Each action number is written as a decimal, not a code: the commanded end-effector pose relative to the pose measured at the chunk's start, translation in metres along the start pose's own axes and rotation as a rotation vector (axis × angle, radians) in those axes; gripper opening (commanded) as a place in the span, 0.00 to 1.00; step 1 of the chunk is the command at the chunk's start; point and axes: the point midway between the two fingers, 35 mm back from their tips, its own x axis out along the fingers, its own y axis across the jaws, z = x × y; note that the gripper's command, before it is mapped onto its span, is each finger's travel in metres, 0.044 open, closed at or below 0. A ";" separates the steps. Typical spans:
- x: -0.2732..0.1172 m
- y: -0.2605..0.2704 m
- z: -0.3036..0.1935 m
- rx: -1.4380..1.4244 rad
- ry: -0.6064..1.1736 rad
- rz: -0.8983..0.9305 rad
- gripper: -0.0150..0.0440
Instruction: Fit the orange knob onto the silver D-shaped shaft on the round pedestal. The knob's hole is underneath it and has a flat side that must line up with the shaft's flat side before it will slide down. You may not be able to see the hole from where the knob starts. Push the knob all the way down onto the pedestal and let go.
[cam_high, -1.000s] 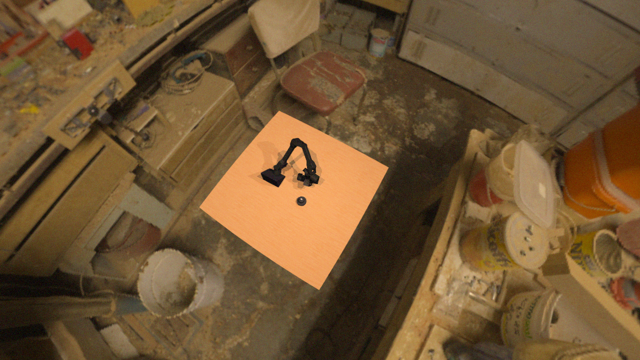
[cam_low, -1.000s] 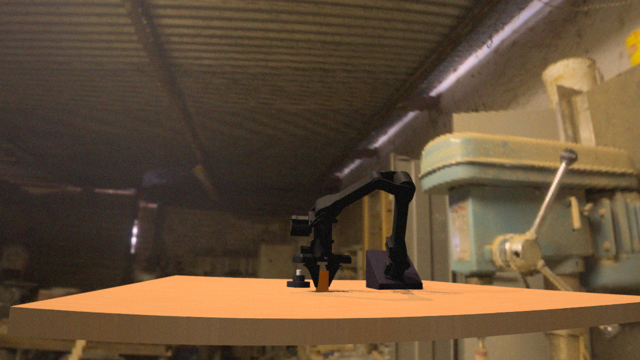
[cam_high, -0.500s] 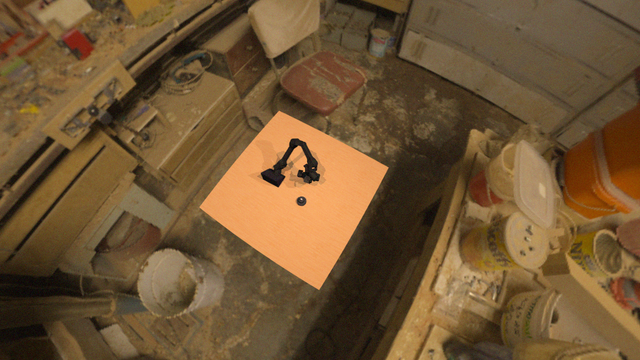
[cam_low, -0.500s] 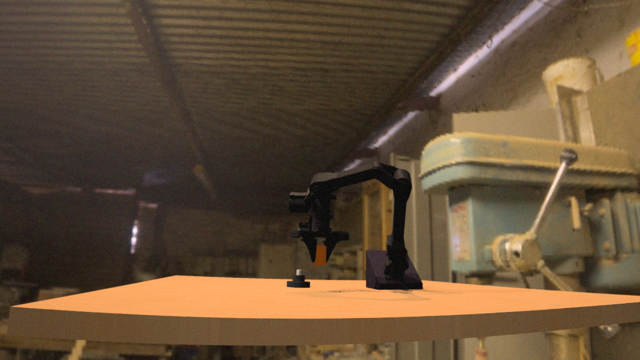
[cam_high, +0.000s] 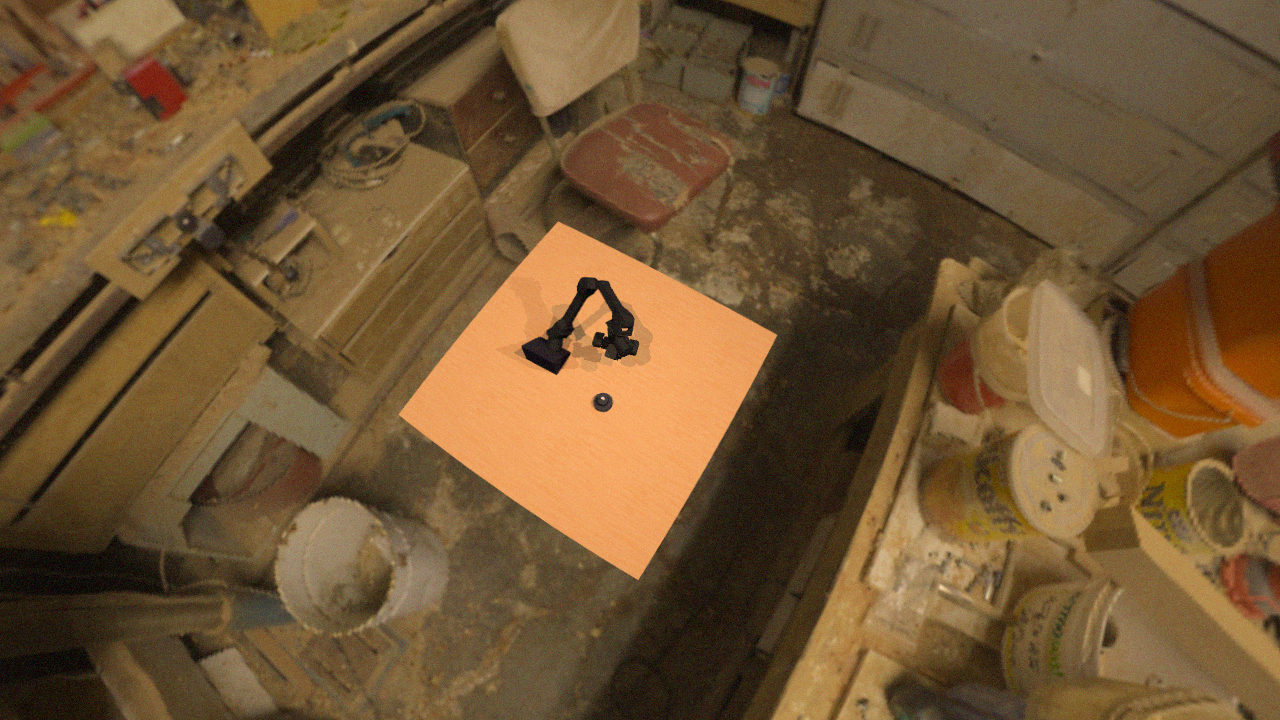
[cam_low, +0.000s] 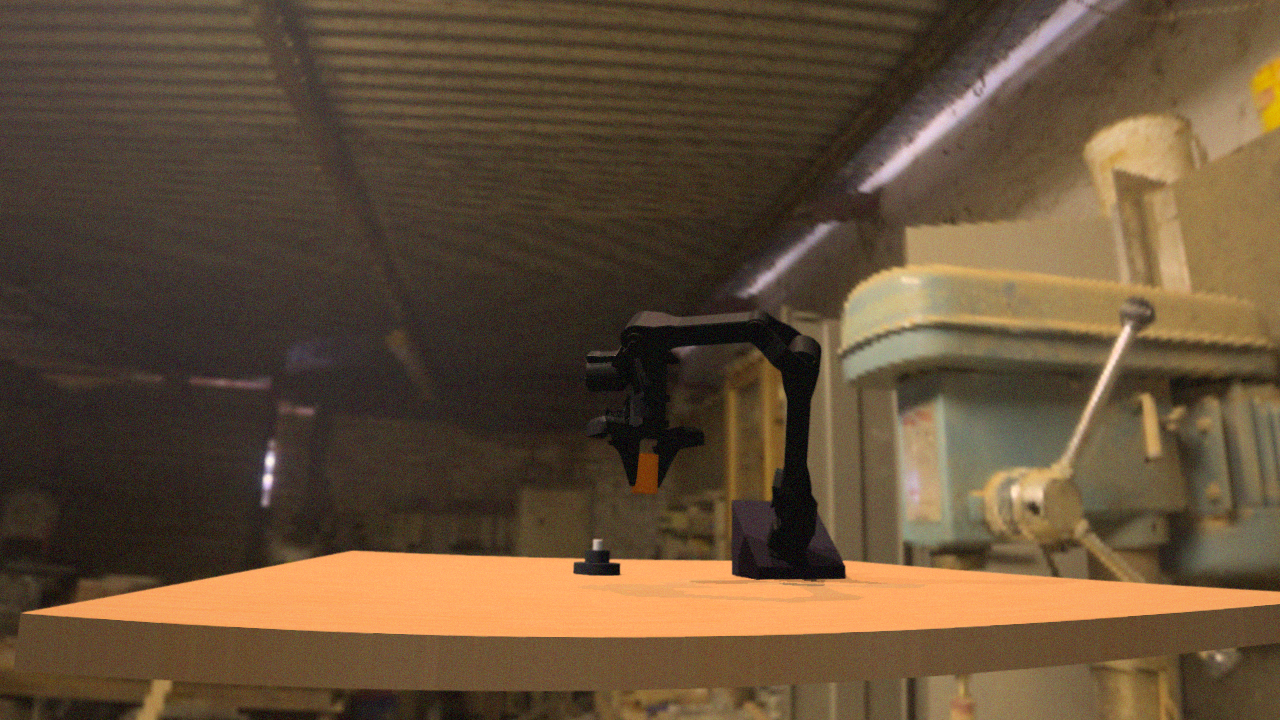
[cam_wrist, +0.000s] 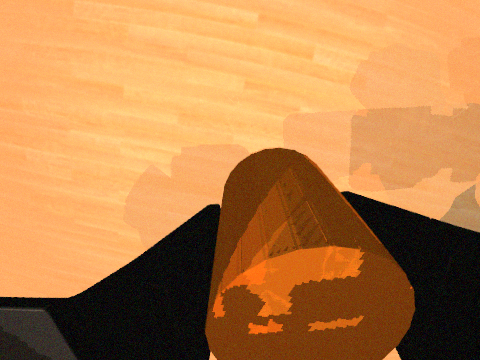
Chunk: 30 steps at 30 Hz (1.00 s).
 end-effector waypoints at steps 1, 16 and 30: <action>-0.003 -0.001 0.000 -0.002 0.000 0.028 0.25; -0.034 -0.014 0.000 0.001 0.001 0.372 0.25; -0.062 -0.025 -0.001 0.004 0.000 0.670 0.25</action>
